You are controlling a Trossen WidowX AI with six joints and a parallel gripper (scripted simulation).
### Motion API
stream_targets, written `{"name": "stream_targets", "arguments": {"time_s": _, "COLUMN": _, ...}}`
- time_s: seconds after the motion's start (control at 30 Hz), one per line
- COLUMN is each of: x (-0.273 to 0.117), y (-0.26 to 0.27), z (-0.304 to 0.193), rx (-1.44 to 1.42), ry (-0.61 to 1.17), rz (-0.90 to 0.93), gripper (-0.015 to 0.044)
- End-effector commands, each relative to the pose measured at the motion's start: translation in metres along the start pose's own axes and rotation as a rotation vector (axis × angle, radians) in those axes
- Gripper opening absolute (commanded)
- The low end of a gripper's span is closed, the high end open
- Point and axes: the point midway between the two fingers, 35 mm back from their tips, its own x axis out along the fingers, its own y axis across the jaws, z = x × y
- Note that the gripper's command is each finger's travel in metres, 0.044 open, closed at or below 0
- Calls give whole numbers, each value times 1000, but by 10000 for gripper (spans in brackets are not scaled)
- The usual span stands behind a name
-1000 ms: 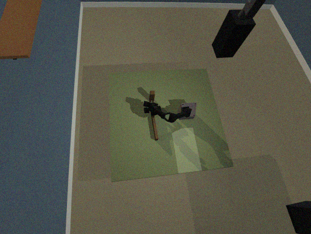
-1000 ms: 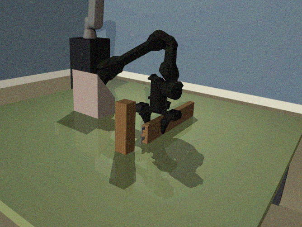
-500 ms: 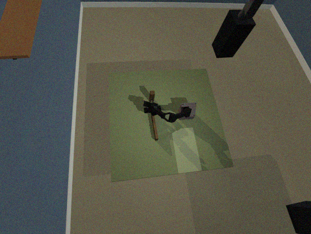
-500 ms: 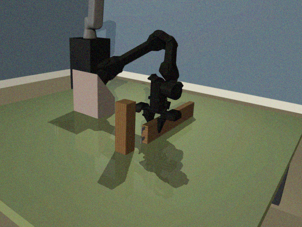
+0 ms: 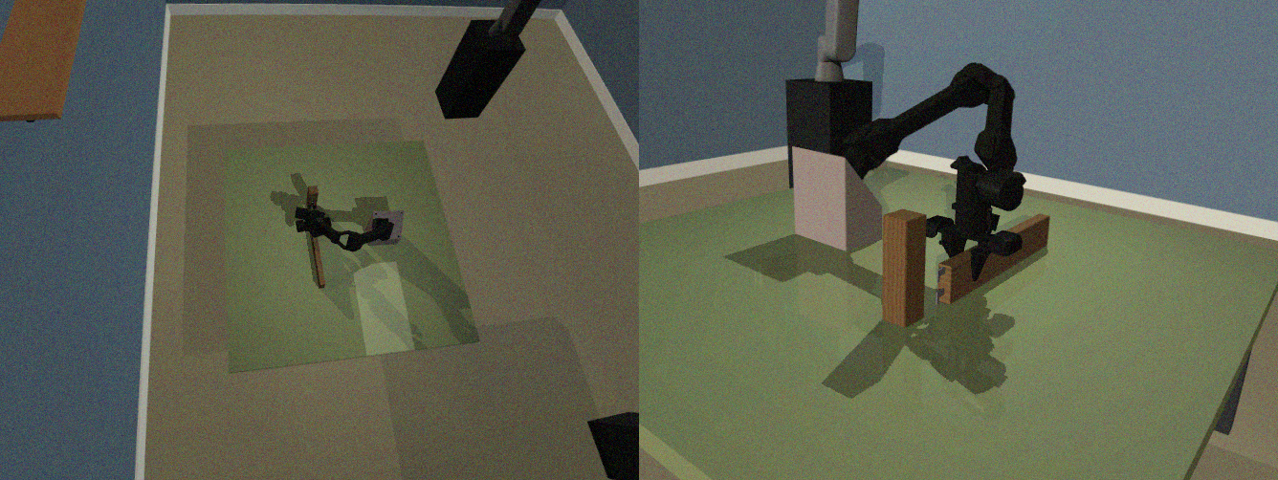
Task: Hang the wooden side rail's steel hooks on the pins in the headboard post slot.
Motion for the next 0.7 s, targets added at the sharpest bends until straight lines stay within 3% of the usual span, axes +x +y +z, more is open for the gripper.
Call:
{"name": "stream_targets", "arguments": {"time_s": 0.0, "x": 0, "y": 4, "z": 0, "rx": 4, "ry": -2, "rz": 3, "gripper": 0}}
{"name": "stream_targets", "arguments": {"time_s": 0.67, "x": 0, "y": 12, "z": 1, "rx": 4, "ry": -2, "rz": 3, "gripper": 0}}
